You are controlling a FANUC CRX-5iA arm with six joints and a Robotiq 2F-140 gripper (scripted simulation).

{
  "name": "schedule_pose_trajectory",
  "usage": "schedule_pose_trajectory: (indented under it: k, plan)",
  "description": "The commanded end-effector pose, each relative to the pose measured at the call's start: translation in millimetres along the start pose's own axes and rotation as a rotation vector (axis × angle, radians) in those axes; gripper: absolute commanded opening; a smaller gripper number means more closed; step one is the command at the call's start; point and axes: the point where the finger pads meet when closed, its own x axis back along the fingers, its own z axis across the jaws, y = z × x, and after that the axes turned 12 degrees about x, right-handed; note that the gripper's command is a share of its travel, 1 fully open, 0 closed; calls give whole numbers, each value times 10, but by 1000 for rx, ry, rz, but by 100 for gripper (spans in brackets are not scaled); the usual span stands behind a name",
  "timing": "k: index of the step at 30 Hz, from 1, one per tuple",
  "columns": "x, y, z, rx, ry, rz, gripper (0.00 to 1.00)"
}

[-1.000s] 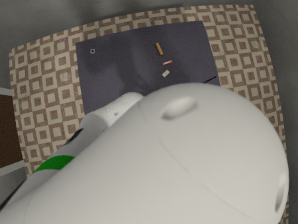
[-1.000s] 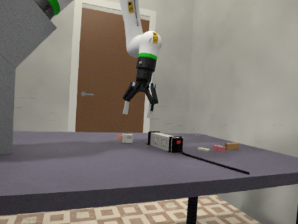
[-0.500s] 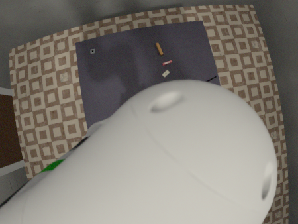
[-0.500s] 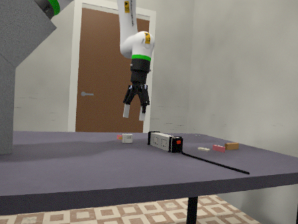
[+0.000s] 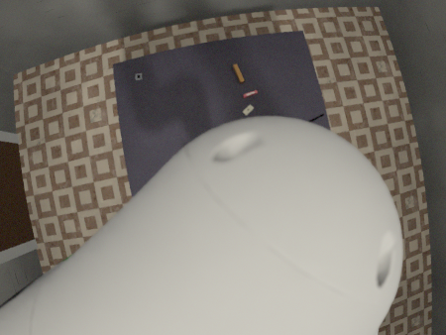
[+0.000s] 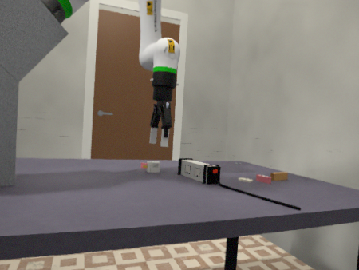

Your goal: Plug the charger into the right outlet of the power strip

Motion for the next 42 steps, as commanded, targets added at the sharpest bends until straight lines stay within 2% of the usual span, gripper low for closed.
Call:
schedule_pose_trajectory:
  k: [1, 13, 34, 35, 42]
  plan:
    - [-9, -24, -2, -55, -9, -12, 100]
    - [-28, -82, -9, -171, -5, -34, 100]
    - [-29, -86, -9, -179, -5, -36, 100]
    - [-29, -86, -9, -179, -5, -36, 38]
    - [-29, -86, -9, -179, -5, -36, 38]
